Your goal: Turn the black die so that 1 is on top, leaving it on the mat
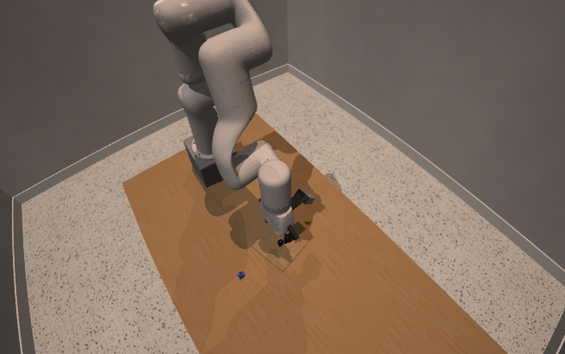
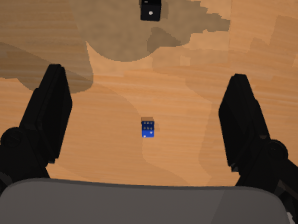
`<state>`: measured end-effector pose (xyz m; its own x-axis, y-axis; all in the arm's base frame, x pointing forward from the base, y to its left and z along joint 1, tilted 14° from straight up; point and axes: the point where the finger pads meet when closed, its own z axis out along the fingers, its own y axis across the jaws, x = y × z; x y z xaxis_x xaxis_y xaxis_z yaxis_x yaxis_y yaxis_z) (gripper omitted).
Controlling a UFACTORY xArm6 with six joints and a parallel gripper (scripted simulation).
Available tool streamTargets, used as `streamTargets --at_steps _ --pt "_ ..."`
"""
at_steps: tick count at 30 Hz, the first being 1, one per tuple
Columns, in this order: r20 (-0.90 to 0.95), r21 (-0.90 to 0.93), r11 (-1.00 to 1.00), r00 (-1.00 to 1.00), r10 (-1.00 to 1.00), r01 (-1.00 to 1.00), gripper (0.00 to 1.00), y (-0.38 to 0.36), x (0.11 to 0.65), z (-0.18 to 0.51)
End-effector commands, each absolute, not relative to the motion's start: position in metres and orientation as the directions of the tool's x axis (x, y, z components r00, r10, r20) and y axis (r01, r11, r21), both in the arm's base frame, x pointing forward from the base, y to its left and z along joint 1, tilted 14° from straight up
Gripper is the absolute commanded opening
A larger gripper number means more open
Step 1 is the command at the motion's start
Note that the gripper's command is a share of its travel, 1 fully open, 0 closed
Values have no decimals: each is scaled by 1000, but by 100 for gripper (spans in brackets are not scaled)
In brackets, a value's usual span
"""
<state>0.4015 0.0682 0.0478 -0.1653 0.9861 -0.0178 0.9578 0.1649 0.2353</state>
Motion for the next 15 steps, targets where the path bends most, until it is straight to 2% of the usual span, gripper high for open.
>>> streamTargets --at_steps 1,15 --pt "-18 239 165 -165 986 957 100 68 402 50" --pt "-18 239 165 -165 986 957 100 67 392 93"
